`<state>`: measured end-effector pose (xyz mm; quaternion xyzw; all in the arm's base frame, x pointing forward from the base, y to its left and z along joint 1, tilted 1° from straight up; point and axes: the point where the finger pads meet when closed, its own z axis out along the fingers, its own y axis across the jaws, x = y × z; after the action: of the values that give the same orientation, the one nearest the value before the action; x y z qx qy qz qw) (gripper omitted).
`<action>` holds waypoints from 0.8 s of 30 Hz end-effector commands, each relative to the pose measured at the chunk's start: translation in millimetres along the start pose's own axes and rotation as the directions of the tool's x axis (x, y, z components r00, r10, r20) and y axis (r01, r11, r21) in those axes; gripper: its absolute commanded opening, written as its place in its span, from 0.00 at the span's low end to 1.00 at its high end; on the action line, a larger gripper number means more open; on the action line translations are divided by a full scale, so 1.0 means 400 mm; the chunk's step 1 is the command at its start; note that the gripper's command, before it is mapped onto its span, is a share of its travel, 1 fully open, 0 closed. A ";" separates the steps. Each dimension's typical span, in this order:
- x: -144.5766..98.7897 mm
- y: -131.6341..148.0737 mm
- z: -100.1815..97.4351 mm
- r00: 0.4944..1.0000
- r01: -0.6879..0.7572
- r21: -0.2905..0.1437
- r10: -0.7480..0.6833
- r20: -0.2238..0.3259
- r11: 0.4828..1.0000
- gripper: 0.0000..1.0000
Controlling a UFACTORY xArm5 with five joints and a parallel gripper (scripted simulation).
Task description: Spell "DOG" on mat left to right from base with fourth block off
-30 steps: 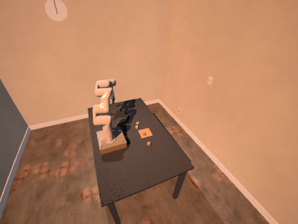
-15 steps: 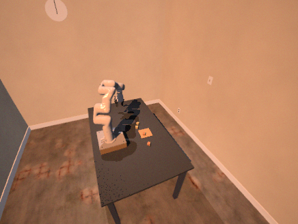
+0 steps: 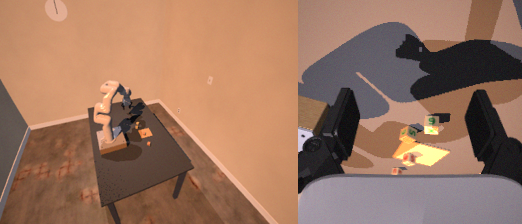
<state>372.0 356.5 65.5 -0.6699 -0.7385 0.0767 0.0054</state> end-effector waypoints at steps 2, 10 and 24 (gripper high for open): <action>-0.100 0.068 0.030 0.990 -0.122 -0.080 0.115 -0.085 0.989 1.00; -0.211 0.107 0.058 0.962 -0.246 -0.138 0.224 -0.159 0.959 1.00; -0.343 0.127 0.083 0.910 -0.385 -0.197 0.335 -0.244 0.902 1.00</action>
<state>429.9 223.3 38.4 -0.7940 -0.6032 -0.0742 -0.0128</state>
